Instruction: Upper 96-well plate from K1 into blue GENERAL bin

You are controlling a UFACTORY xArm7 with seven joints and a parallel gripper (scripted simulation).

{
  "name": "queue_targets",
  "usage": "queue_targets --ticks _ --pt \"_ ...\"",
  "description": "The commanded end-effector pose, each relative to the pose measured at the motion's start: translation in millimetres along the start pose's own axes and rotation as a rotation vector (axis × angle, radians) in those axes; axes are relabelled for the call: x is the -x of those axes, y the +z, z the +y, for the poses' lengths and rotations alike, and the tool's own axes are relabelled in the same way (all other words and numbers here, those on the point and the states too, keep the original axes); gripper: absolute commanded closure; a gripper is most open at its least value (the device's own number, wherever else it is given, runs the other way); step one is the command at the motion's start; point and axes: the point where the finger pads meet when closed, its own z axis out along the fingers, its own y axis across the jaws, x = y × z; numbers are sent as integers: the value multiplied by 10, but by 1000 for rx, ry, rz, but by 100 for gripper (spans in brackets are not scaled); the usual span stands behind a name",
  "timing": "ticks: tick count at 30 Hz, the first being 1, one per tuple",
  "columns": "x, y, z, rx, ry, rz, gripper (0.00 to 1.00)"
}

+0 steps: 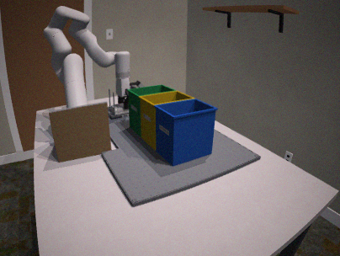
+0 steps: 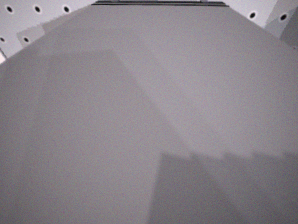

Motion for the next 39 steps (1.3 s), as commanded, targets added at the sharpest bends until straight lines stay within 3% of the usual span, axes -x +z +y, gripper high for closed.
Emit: queue_targets --ticks 1,39 --pt "-13 -33 -2 -1 0 3 100" --pt "-12 -240 -3 -1 0 3 100"
